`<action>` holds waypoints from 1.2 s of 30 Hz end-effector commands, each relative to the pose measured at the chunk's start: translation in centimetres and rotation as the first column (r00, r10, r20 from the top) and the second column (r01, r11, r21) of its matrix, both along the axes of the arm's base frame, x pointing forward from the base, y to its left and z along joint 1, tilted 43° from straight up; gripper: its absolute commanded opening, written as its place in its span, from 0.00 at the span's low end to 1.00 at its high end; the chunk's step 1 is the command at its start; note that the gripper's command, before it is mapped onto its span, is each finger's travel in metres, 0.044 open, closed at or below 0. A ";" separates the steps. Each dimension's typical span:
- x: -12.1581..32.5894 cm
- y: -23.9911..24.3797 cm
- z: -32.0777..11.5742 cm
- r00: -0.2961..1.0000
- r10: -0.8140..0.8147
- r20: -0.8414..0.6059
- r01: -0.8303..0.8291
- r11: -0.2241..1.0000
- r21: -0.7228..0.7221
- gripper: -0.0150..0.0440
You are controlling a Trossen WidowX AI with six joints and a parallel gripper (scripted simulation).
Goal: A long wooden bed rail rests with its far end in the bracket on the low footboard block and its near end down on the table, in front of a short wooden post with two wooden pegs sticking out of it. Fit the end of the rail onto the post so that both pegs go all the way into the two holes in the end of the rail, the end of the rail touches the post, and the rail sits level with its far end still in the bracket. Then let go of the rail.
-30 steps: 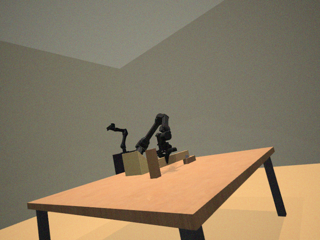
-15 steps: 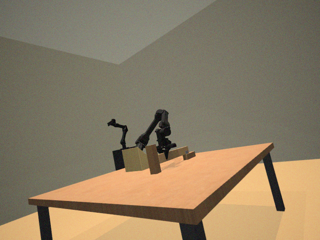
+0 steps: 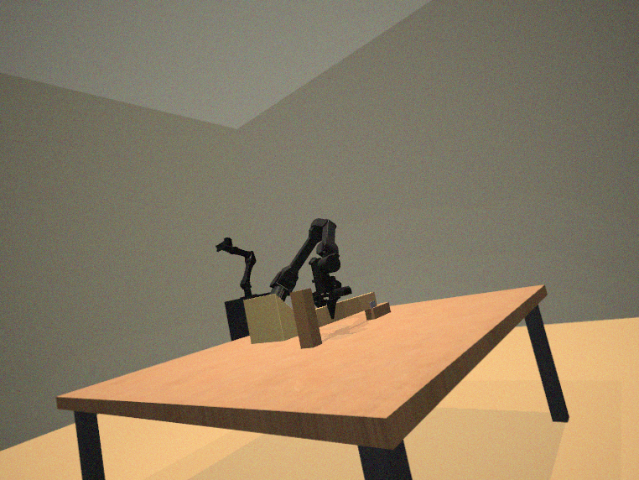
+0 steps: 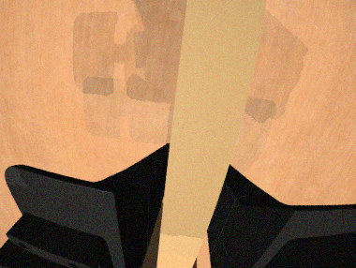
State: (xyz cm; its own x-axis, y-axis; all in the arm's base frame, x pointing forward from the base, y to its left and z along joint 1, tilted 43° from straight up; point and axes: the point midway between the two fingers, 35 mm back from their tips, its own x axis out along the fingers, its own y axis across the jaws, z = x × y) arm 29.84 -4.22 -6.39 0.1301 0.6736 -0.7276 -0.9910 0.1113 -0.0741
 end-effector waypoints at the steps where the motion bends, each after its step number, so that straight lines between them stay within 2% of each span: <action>1: 0.0 -0.3 -0.1 1.000 -0.003 0.003 0.003 1.000 -0.003 0.25; 36: 0.0 -1.1 -0.8 1.000 -0.003 0.003 0.003 1.000 -0.004 0.25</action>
State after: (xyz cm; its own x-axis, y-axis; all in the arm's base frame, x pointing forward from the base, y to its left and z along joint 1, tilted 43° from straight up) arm 29.85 -5.06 -7.14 0.1309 0.6728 -0.7282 -0.9909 0.1113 -0.0754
